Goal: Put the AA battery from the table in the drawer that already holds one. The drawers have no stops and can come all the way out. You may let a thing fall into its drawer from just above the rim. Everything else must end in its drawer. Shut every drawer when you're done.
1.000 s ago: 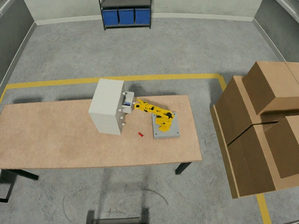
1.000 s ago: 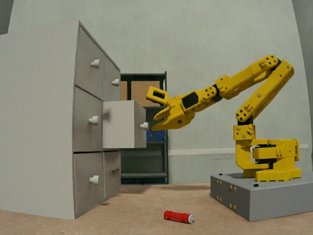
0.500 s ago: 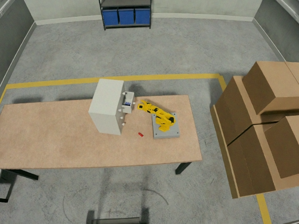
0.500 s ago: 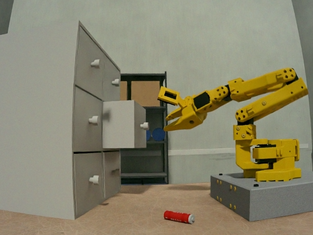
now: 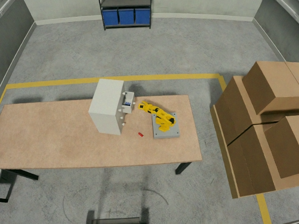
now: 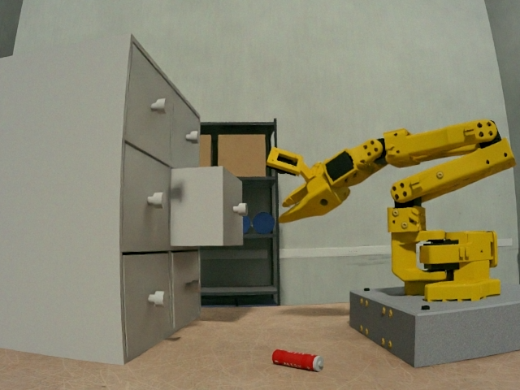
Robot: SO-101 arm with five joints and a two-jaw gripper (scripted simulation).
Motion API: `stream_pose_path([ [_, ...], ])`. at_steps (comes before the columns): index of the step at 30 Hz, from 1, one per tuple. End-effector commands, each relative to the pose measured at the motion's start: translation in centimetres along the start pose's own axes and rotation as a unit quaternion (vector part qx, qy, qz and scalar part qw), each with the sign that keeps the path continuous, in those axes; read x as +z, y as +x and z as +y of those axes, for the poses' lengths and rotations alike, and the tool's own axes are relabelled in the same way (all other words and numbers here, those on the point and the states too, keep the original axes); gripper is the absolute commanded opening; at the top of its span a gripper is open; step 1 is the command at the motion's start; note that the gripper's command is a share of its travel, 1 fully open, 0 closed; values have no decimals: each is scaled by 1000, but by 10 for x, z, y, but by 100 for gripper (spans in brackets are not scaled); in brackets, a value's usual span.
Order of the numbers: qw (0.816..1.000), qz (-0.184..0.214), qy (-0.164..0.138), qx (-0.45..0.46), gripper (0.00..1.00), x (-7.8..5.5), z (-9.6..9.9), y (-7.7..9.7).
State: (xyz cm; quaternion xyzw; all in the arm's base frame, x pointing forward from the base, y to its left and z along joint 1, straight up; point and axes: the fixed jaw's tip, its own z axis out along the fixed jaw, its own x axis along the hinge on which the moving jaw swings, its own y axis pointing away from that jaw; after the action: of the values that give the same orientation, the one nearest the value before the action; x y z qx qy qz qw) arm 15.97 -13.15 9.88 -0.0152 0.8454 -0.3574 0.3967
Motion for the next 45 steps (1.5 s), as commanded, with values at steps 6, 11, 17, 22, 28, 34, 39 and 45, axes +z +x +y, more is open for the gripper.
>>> stream_pose_path([
  [6,989,79,-50,113,21,-8,7,11],
  [11,981,108,-64,150,21,-12,10,14],
  [17,957,167,-87,221,21,-21,16,21],
  [22,931,218,-98,277,21,-30,21,27],
  [28,905,260,-103,321,21,-39,25,30],
  [34,891,281,-104,341,21,-43,26,32],
  [39,891,281,-104,341,21,-43,26,32],
  [45,892,277,-103,341,21,-43,23,28],
])
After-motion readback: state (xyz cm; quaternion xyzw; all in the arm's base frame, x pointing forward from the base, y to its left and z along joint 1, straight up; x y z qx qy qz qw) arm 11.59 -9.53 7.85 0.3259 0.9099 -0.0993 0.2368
